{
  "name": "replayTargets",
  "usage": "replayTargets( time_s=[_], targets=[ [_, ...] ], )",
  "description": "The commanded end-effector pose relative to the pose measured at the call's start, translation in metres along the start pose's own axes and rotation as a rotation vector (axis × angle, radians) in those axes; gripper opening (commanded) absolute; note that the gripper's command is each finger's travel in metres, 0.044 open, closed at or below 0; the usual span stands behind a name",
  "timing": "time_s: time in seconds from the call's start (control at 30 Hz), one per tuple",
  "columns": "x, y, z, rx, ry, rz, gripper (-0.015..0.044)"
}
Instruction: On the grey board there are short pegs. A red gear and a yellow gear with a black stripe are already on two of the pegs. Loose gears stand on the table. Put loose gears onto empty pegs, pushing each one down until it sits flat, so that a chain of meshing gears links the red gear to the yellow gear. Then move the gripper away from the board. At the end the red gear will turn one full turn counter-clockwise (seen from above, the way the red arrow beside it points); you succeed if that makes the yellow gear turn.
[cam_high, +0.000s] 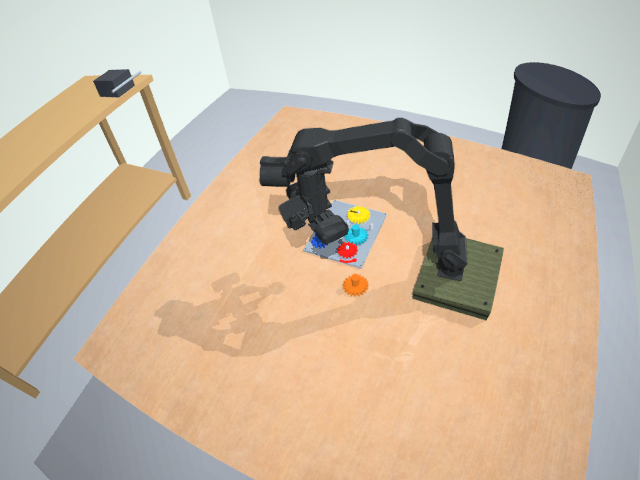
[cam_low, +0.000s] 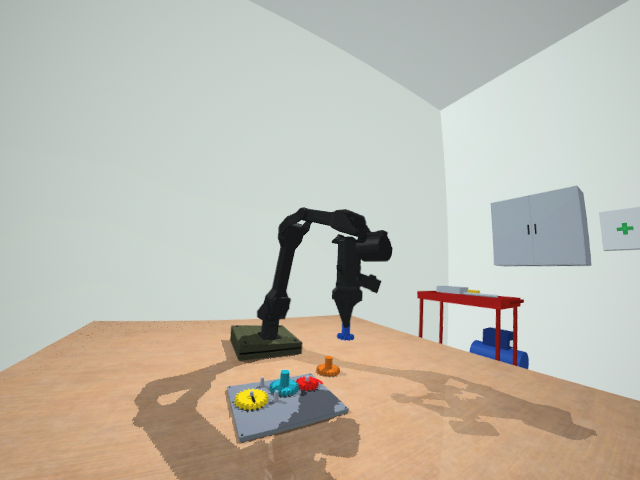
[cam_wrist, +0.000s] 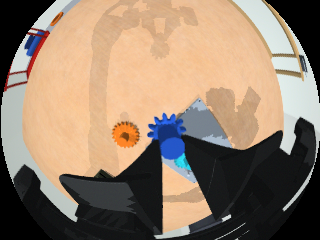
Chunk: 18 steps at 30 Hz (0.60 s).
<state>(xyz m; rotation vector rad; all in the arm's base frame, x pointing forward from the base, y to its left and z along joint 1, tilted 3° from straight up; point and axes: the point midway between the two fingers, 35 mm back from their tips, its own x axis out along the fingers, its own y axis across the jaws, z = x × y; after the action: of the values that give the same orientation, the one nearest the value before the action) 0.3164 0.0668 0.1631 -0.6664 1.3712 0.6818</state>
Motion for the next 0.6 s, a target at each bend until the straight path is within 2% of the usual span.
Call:
replayTargets(
  time_s=[0.0,0.57],
  targets=[
    [0.006,-0.007,-0.007,-0.002,0.005,0.006,0.0000],
    [0.021,-0.038,-0.034,-0.002,0.008,0.004,0.0000]
  ],
)
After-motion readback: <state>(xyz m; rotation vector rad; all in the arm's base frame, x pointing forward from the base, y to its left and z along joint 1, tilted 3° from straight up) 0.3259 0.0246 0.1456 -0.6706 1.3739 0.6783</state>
